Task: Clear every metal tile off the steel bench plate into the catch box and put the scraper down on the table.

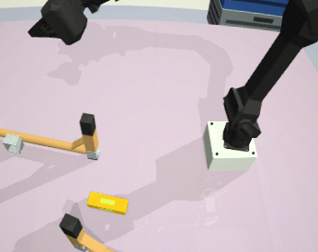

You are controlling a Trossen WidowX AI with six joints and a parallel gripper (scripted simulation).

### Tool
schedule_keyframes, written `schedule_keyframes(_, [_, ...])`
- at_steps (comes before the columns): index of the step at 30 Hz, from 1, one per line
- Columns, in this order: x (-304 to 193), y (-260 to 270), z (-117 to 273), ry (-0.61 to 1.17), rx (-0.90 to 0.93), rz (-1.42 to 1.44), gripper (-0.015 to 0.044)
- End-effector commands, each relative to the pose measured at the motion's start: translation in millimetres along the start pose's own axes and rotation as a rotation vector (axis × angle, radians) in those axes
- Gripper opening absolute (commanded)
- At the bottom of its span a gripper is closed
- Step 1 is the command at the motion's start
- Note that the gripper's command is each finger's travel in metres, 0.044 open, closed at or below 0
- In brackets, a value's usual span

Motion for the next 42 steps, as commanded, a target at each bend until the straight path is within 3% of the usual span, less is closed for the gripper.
schedule_keyframes(1, [-2,0,10,-0.027,-0.004,0.005,0.044])
schedule_keyframes(42, [-53,1,105,-0.327,-0.006,0.02,0.044])
Point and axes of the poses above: the point midway between the two fingers, 35 mm back from their tips, its own z axis back along the fingers, its own y axis across the jaws, x = y × z, the point moved 5 cm from there along z, back along the fingers, and after that the axes turned 8 degrees about z, right-handed, at the moved point
